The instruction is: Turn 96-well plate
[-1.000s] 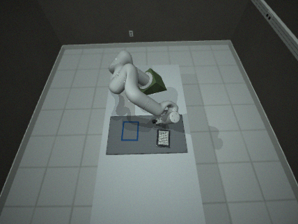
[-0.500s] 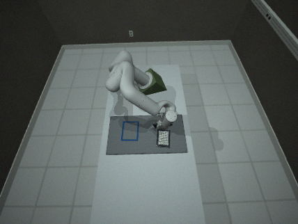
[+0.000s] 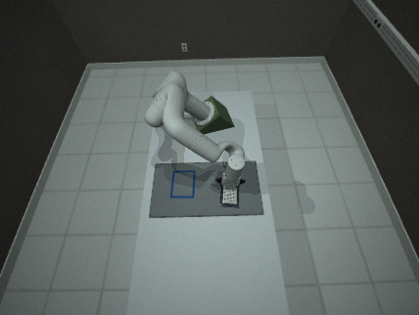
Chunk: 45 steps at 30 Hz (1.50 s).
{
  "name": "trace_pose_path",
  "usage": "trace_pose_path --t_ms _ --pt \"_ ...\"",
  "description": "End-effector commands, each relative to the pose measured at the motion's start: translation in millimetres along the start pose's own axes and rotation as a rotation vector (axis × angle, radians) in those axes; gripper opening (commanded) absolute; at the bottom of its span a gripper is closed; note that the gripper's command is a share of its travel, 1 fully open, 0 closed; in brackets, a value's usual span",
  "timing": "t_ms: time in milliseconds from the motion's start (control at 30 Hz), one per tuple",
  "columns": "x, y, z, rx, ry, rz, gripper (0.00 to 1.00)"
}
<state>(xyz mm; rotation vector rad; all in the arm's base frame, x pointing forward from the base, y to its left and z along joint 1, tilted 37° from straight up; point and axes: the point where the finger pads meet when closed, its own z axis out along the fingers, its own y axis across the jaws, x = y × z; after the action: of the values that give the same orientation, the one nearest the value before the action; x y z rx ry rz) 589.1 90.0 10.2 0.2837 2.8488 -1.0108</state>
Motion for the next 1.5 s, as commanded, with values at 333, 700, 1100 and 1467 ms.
trace_pose_path --t_ms 333,700,1100,1467 --pt "-27 9 -16 -0.054 -0.052 0.036 1.00" --pt "-27 9 -13 -0.054 -0.052 0.036 1.00" --pt "-28 10 7 -0.054 -0.052 0.036 1.00" --pt "-29 11 22 -0.054 -0.052 0.036 1.00"
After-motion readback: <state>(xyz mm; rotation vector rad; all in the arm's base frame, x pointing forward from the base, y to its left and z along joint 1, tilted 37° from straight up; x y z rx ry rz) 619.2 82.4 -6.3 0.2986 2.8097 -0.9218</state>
